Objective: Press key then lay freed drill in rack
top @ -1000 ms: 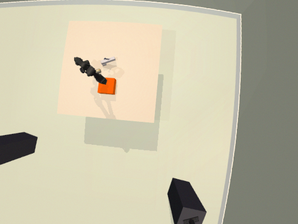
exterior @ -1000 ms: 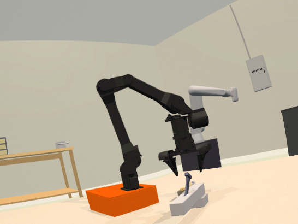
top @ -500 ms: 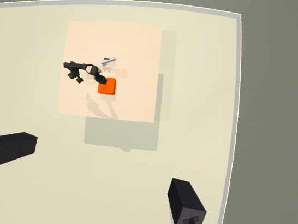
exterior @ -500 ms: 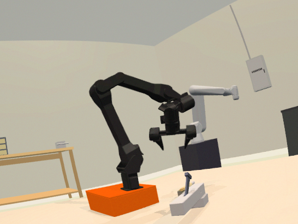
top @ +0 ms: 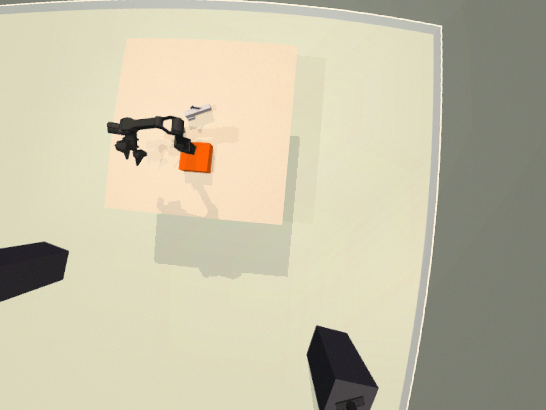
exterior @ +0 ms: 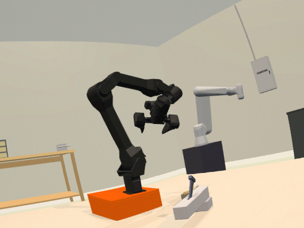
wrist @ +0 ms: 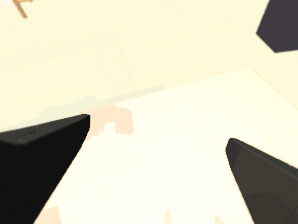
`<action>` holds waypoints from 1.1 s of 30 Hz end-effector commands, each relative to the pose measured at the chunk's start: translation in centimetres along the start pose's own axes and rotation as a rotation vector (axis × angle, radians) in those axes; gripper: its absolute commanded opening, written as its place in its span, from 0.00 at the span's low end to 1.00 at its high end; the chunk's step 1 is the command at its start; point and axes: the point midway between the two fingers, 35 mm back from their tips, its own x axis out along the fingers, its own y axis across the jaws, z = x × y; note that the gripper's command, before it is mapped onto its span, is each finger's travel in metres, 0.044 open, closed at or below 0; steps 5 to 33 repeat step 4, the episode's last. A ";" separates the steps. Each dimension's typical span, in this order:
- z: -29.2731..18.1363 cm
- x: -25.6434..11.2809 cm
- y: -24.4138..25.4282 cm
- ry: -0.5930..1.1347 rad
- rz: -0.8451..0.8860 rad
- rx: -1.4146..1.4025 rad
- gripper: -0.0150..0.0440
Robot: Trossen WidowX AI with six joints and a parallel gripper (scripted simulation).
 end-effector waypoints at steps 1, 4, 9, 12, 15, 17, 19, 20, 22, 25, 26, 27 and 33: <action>0.3 0.0 0.2 -0.008 0.010 0.000 1.00; 0.3 0.0 0.2 -0.008 0.010 0.000 1.00; 0.3 0.0 0.2 -0.008 0.010 0.000 1.00; 0.3 0.0 0.2 -0.008 0.010 0.000 1.00; 0.3 0.0 0.2 -0.008 0.010 0.000 1.00; 0.3 0.0 0.2 -0.008 0.010 0.000 1.00; 0.3 0.0 0.2 -0.008 0.010 0.000 1.00; 0.3 0.0 0.2 -0.008 0.010 0.000 1.00; 0.3 0.0 0.2 -0.008 0.010 0.000 1.00; 0.3 0.0 0.2 -0.008 0.010 0.000 1.00; 0.3 0.0 0.2 -0.008 0.010 0.000 1.00; 0.3 0.0 0.2 -0.008 0.010 0.000 1.00; 0.3 0.0 0.2 -0.008 0.010 0.000 1.00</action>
